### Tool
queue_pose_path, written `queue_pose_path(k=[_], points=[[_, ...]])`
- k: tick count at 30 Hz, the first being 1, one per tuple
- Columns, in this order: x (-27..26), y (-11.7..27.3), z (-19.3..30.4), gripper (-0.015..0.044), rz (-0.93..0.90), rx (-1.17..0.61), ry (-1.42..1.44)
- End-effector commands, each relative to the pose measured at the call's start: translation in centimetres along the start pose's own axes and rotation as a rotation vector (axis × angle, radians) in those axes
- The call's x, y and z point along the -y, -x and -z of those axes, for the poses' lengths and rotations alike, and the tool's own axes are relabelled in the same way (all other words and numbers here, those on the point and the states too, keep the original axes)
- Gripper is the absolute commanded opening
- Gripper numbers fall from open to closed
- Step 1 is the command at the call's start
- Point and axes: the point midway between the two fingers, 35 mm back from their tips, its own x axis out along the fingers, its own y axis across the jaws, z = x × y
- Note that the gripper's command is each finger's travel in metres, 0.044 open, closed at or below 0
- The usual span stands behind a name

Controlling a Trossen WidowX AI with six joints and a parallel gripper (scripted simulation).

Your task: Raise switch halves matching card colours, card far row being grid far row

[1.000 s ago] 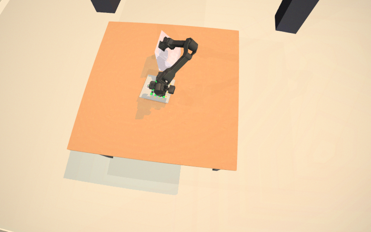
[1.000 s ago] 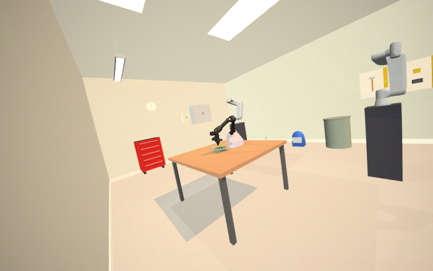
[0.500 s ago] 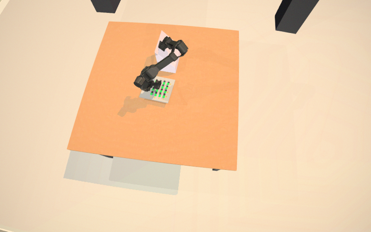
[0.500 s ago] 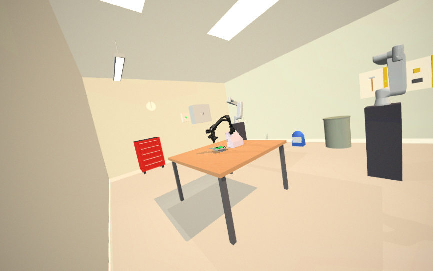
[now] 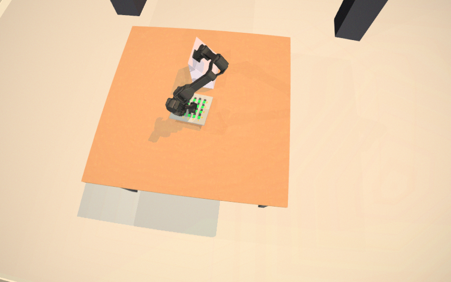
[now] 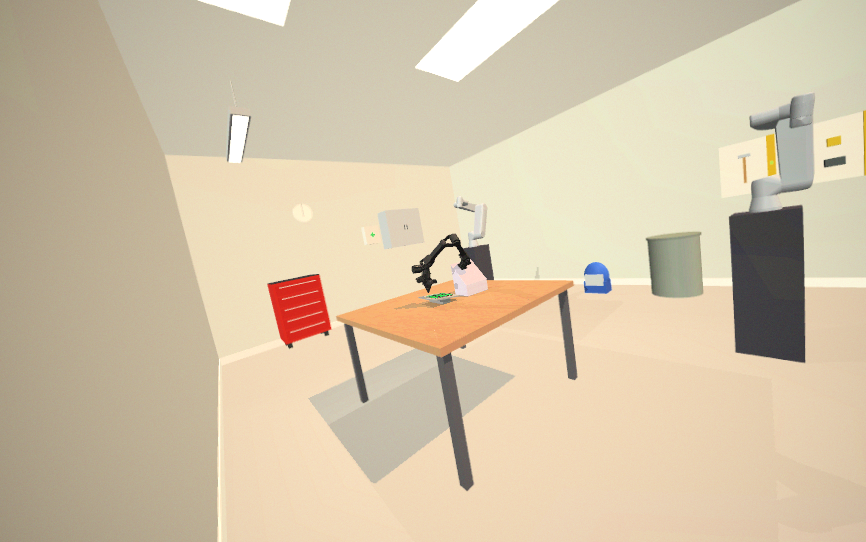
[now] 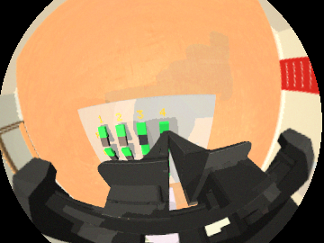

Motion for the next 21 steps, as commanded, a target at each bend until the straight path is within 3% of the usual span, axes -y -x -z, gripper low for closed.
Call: queue_pose_path(k=[1, 21], points=[[-0.1, -0.5, 0.1, 0.0000, -0.006, -0.004, -0.005], [-0.1, -1.8, 0.1, 0.0000, -0.007, -0.004, -0.005]])
